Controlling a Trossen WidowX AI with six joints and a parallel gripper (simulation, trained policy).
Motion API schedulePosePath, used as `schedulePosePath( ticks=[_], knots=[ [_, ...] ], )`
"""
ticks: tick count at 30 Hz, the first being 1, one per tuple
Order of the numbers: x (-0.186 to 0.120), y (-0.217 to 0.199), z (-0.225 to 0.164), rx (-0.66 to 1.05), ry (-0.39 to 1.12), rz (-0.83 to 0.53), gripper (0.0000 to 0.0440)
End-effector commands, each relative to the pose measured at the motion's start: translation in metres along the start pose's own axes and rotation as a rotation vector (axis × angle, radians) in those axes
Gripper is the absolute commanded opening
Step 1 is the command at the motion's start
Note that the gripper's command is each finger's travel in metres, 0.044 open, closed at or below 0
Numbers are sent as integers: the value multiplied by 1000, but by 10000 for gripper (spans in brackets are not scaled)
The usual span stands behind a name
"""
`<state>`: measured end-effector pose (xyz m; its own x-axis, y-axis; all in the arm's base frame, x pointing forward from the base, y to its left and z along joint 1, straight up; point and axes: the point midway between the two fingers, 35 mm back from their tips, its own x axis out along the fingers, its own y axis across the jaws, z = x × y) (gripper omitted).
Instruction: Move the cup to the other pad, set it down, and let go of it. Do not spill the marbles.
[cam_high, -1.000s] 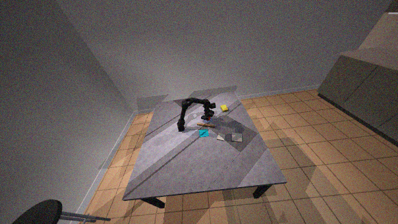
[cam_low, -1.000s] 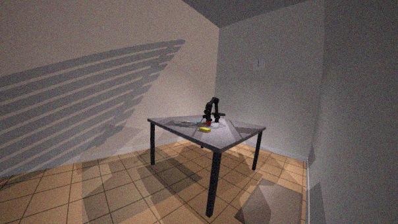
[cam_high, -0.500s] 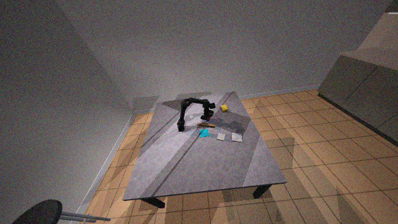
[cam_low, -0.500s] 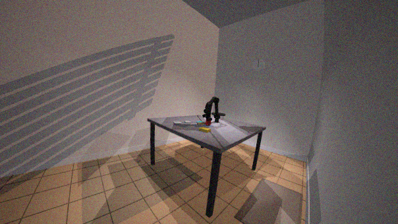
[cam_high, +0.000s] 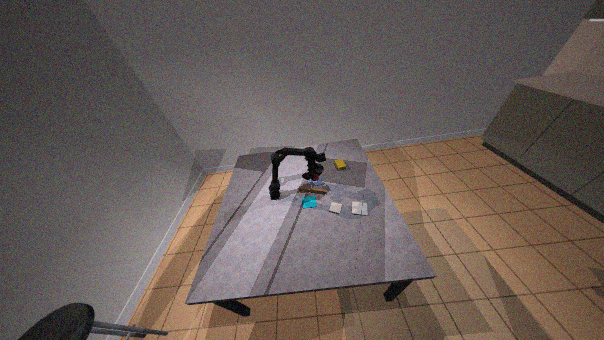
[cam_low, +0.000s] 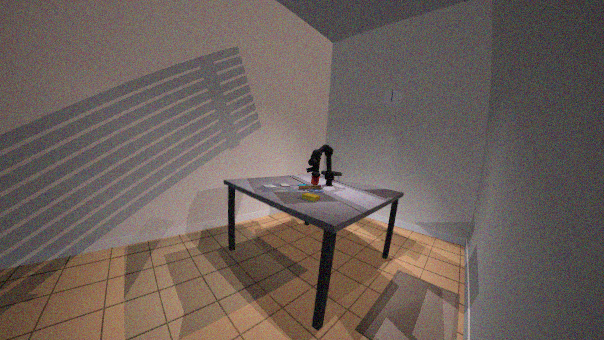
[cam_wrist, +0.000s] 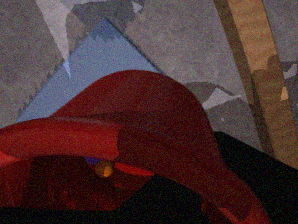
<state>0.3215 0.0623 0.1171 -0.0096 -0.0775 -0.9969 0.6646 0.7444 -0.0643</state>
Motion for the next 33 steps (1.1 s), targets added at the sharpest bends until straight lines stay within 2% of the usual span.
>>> schedulePosePath(
  ticks=[1, 16, 33],
  knots=[
    [-11, -6, 5, 42, -5, 17, 3],
    [-32, -31, 37, 166, -59, 71, 0],
    [-32, -75, 71, 281, -112, 105, 0]
  ],
)
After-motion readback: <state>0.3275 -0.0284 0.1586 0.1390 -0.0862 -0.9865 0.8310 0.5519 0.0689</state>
